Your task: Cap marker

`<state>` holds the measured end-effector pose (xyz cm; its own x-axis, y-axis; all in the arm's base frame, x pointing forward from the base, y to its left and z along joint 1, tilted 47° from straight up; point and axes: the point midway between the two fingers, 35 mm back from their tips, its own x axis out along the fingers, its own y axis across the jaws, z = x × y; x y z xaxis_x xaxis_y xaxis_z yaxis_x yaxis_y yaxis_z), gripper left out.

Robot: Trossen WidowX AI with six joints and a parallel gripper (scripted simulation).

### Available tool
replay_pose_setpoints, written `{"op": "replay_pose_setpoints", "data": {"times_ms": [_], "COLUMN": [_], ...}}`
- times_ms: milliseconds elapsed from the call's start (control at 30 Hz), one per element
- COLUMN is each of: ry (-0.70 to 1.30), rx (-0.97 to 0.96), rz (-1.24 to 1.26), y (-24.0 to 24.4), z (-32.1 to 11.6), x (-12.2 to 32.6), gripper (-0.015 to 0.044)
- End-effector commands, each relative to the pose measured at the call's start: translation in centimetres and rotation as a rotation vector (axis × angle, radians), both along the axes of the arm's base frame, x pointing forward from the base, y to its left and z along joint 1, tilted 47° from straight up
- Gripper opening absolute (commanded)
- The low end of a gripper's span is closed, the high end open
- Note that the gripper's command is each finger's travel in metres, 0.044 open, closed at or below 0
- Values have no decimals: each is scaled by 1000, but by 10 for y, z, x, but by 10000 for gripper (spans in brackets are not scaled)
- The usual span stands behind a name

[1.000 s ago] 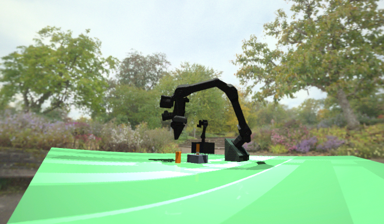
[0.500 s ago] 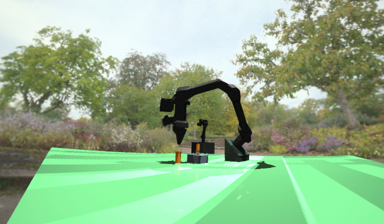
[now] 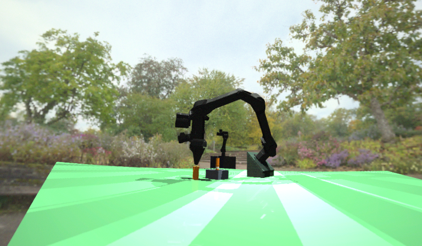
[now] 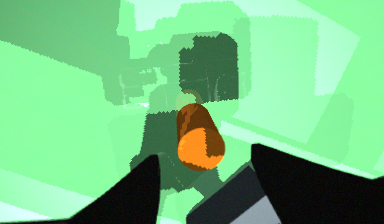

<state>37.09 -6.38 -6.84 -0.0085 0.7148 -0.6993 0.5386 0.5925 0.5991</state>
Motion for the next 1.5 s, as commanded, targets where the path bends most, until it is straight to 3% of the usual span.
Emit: {"op": "replay_pose_setpoints", "data": {"times_ms": [0, 867, 1033, 1300, 1367, 1467], "ry": [2, 2, 2, 2, 2, 2], "rx": [4, 7, 7, 7, 7, 5], "rz": [-6, -6, -6, -6, -6, -6], "y": [5, 34, 34, 34, 33, 26], "z": [-5, -31, -31, -31, -30, -23], "x": [0, -1, -1, -1, -1, 0], "gripper": [237, 237, 105, 52, 0, 0]}}
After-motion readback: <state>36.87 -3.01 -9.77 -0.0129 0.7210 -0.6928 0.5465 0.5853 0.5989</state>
